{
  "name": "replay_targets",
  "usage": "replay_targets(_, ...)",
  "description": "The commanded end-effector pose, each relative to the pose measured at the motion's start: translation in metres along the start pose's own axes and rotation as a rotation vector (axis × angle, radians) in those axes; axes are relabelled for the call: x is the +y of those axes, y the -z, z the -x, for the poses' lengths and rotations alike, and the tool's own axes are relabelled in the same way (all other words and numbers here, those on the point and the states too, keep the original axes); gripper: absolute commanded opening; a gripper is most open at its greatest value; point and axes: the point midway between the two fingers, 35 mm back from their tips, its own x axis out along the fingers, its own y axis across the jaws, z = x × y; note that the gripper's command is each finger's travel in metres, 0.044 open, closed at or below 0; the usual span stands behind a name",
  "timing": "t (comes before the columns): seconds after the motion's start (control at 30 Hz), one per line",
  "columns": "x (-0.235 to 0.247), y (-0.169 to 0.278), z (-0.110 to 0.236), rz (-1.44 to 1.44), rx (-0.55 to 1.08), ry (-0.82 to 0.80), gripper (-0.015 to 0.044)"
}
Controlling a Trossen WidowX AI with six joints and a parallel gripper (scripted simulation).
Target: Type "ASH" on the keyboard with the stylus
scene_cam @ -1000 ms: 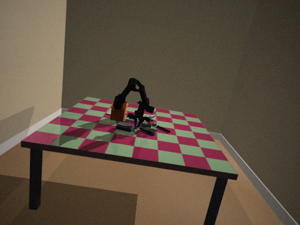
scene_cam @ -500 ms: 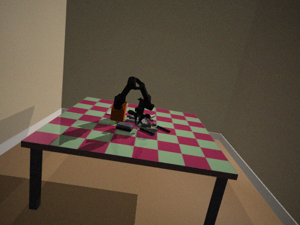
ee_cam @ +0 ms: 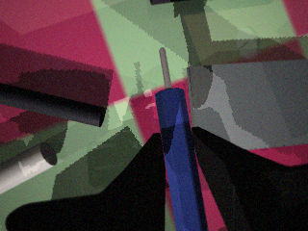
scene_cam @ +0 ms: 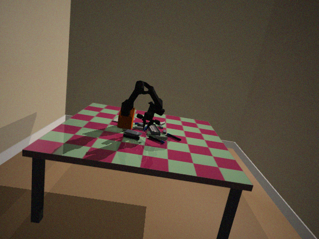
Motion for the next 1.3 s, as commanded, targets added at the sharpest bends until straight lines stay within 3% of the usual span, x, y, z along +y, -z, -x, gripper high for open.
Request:
replay_targets(0.0,0.0,0.008,0.001,0.064,0.107,0.096,0.0)
replay_targets(0.3,0.002,0.027,0.012,0.222,0.416,0.255,0.0)
replay_targets(0.6,0.015,0.041,0.035,0.358,0.775,0.289,0.0)
replay_targets(1.1,0.059,0.036,0.088,0.5,1.383,0.069,0.0)
replay_targets(1.27,0.065,0.033,0.093,0.506,1.437,0.027,0.0)
